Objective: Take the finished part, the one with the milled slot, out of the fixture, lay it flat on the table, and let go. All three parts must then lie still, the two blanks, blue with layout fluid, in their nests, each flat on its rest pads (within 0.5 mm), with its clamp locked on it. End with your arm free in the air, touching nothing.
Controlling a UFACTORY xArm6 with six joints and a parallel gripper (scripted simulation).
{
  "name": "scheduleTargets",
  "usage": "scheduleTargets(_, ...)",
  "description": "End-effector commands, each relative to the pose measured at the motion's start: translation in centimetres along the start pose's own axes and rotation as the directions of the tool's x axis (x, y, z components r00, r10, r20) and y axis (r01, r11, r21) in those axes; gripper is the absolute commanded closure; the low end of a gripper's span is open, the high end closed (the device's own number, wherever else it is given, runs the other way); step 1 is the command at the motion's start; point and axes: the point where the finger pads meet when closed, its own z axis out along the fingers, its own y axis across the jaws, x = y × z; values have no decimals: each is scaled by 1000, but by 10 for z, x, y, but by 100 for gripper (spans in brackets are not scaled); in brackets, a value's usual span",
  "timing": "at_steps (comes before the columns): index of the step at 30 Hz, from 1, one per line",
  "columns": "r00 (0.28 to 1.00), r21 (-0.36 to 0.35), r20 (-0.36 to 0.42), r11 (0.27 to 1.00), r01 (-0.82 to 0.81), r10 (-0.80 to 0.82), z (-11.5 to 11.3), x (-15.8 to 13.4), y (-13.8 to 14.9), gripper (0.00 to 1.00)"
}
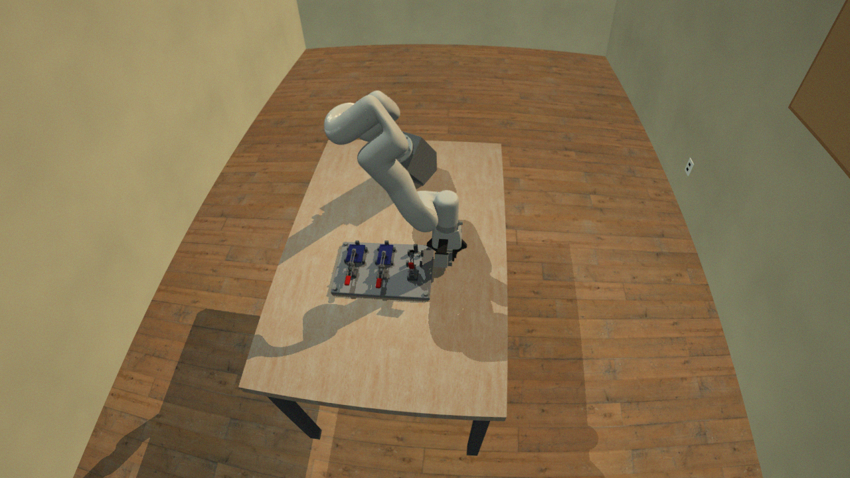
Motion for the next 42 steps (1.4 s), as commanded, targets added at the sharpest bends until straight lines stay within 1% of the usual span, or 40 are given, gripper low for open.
scheduleTargets(1, 1000, 2, -3, 1000, -1, 1, 6, 1, -1, 100)
scheduleTargets(12, 1000, 2, -3, 1000, -1, 1, 15, 1, -1, 100)
scheduleTargets(42, 1000, 2, -3, 1000, 0, 0, 15, 1, -1, 100)
